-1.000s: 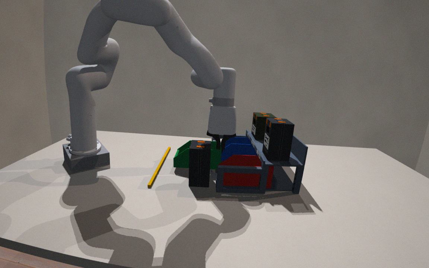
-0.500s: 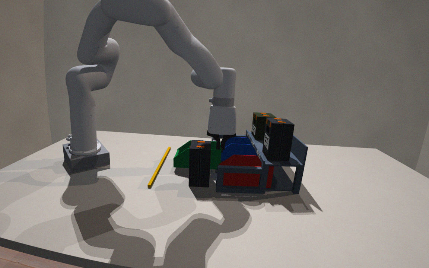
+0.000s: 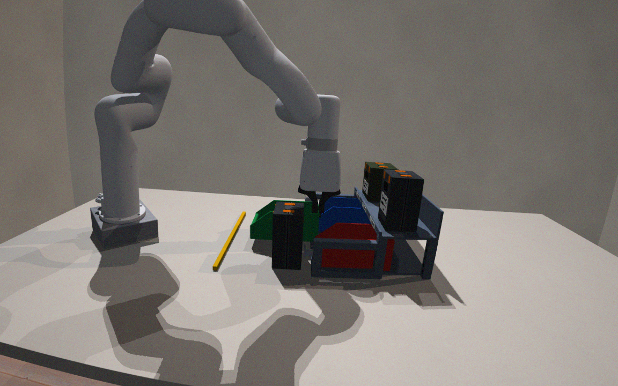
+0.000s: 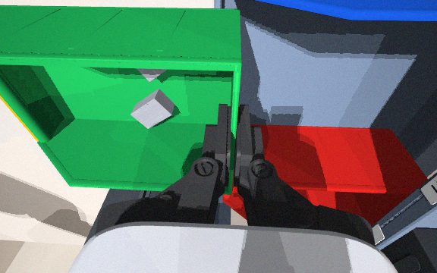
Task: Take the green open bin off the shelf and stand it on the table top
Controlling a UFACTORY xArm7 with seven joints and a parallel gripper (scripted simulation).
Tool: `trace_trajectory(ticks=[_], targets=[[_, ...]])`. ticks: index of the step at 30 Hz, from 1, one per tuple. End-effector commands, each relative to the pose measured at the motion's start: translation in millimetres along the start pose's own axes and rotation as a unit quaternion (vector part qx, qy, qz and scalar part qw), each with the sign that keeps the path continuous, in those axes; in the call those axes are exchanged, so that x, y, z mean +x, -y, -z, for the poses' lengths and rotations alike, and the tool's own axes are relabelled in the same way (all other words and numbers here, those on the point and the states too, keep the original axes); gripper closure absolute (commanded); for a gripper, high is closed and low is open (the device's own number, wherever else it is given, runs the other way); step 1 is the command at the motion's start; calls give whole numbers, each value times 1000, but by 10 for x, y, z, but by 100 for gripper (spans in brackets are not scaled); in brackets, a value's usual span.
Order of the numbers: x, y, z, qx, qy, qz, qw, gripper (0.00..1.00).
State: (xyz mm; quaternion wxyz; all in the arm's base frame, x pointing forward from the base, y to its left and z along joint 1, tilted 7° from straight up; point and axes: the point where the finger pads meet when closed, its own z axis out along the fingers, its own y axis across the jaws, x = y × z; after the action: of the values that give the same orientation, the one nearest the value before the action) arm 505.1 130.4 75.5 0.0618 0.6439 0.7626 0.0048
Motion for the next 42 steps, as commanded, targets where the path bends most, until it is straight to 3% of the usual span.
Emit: trace_trajectory(ticks=[1,42], targets=[[2,-13,17,-2,0,0,1000,100],[2,115,7,-2,0,0,1000,100]])
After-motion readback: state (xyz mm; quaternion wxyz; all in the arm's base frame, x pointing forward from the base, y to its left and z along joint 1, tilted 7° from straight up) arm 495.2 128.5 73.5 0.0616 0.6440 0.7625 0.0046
